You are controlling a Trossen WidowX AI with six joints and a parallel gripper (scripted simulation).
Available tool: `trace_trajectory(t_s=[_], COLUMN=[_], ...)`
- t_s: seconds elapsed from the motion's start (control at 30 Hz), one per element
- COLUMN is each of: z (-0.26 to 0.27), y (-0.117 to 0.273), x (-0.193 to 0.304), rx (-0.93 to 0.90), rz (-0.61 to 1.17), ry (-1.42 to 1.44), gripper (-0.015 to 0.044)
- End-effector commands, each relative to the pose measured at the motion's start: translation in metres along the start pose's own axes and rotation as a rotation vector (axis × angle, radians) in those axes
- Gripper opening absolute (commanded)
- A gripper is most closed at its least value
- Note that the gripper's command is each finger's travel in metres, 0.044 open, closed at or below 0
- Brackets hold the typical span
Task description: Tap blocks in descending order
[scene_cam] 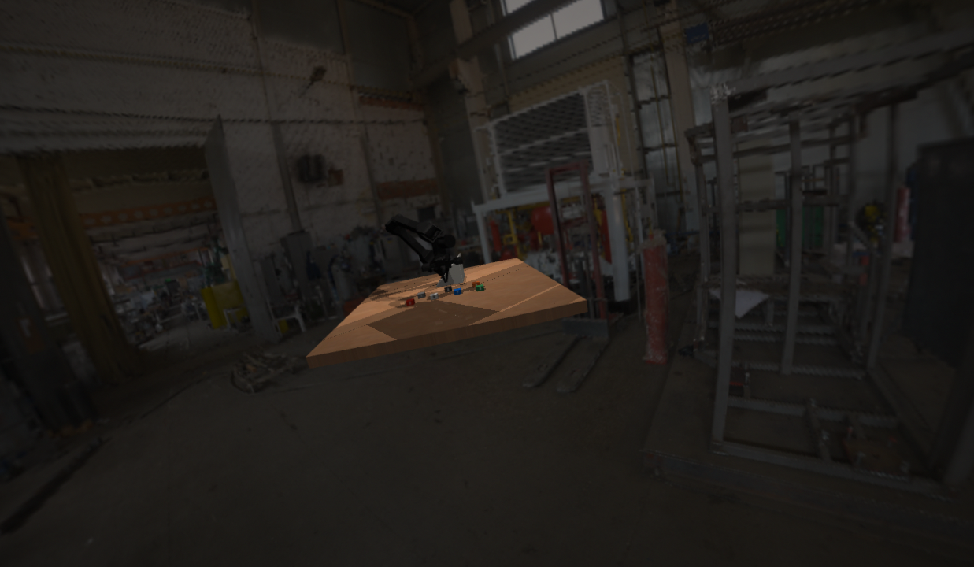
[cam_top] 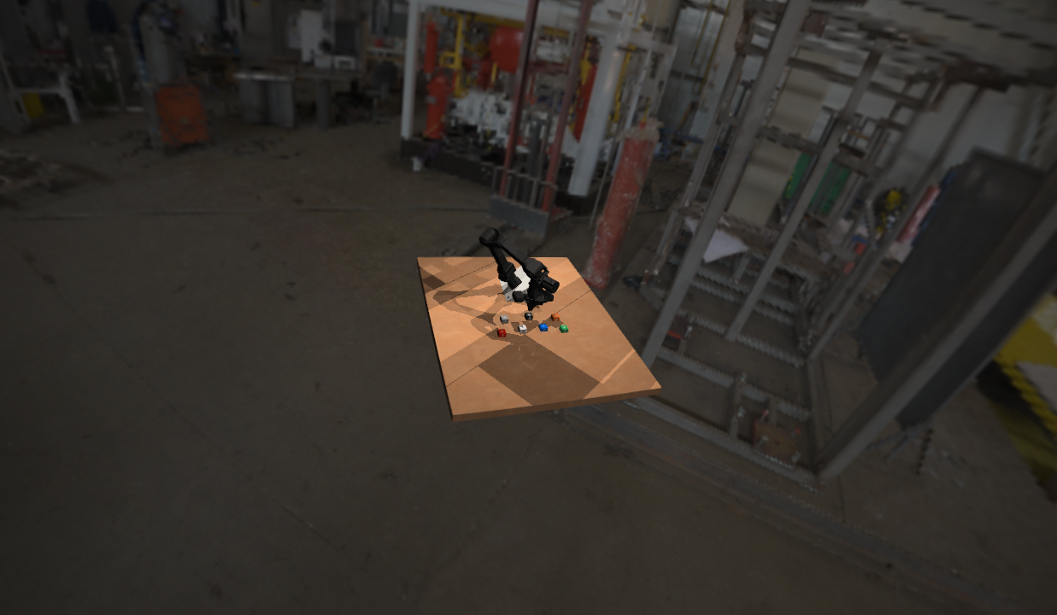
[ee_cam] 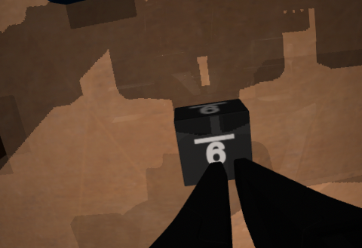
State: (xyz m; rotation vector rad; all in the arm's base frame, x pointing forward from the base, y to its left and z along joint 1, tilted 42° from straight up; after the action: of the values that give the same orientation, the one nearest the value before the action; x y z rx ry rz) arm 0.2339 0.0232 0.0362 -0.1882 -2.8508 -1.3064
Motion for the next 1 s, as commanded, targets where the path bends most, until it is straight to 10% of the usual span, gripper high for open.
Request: trace_trajectory(t_s=[0.0,0.63,0.97], z=[0.000,-0.001,0.001], y=[-0.005,-0.028,0.021], x=[0.001,0.001,-0.001], rx=[0.004,0.005,0.002], rz=[0.001,0.001,0.001], ry=[0.005,0.005,0.006], gripper=[0.0020,0.0020,0.0020])
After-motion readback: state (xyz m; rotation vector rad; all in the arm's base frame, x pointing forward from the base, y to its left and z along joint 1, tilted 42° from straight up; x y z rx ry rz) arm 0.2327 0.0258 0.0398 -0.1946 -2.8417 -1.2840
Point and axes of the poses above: the point midway between the two fingers, 35 mm back from their tips, its own y axis back along the fingers, its own z axis across the jaws, x = y × z, the point moved 4 cm from there along y, back along the fingers, and after that the axes turned 1 degree about y, right-handed, at the moved point
